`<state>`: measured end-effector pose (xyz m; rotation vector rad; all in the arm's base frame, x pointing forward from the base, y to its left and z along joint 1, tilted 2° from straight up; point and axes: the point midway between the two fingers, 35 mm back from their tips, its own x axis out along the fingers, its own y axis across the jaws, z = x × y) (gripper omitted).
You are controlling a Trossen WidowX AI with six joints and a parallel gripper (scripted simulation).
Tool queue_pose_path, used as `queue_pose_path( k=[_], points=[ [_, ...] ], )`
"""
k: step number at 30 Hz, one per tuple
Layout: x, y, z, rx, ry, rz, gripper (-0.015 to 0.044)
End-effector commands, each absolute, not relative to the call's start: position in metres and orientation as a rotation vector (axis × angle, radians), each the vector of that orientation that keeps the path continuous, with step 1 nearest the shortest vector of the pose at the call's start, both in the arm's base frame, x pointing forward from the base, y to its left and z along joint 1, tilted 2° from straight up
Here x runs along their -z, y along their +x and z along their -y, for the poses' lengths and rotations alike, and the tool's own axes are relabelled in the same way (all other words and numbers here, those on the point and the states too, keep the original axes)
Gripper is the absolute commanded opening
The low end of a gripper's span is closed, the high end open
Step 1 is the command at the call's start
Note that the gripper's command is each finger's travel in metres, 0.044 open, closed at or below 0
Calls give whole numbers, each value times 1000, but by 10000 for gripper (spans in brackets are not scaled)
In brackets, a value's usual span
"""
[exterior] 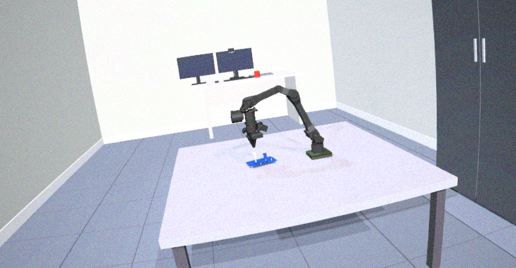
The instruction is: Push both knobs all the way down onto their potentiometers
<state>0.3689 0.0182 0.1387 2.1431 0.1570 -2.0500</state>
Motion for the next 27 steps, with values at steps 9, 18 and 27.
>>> queue_pose_path(
  k=[9,18,27],
  points=[
    [-122,370,-18,2055,2148,-155,0],
    [-117,370,-18,2055,2148,-155,0],
    [-116,370,-18,2055,2148,-155,0]
  ],
)
